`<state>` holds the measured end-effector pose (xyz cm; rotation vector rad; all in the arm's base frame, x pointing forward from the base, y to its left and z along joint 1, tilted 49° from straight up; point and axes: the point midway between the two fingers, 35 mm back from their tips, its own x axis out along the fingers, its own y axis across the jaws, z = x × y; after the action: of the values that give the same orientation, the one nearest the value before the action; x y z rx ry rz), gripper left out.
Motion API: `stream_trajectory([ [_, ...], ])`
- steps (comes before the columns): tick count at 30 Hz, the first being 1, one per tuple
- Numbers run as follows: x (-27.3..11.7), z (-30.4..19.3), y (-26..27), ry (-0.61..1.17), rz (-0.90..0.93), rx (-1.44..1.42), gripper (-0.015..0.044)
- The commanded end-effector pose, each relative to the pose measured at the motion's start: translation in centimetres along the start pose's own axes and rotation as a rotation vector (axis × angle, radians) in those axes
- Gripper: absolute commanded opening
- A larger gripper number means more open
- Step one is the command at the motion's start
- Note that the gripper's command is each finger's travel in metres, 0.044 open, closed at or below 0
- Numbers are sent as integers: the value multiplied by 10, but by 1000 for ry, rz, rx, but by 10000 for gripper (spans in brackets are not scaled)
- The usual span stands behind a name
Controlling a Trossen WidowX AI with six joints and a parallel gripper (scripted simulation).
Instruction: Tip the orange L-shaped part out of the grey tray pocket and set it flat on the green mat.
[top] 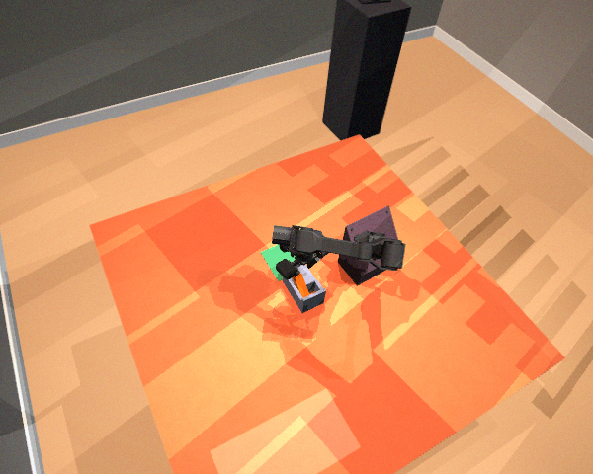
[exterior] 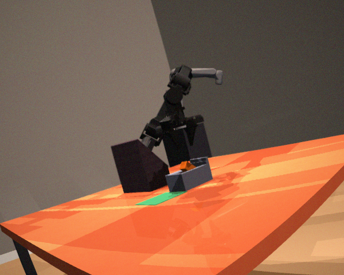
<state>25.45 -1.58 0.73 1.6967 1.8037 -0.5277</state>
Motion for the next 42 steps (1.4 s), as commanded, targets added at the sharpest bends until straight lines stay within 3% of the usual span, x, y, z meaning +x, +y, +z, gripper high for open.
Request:
stream_trajectory([
  [1,2,11,-2,-1,-10,177,280],
  [11,31,11,-3,0,-9,177,280],
  [42,74,11,-3,2,-9,177,280],
])
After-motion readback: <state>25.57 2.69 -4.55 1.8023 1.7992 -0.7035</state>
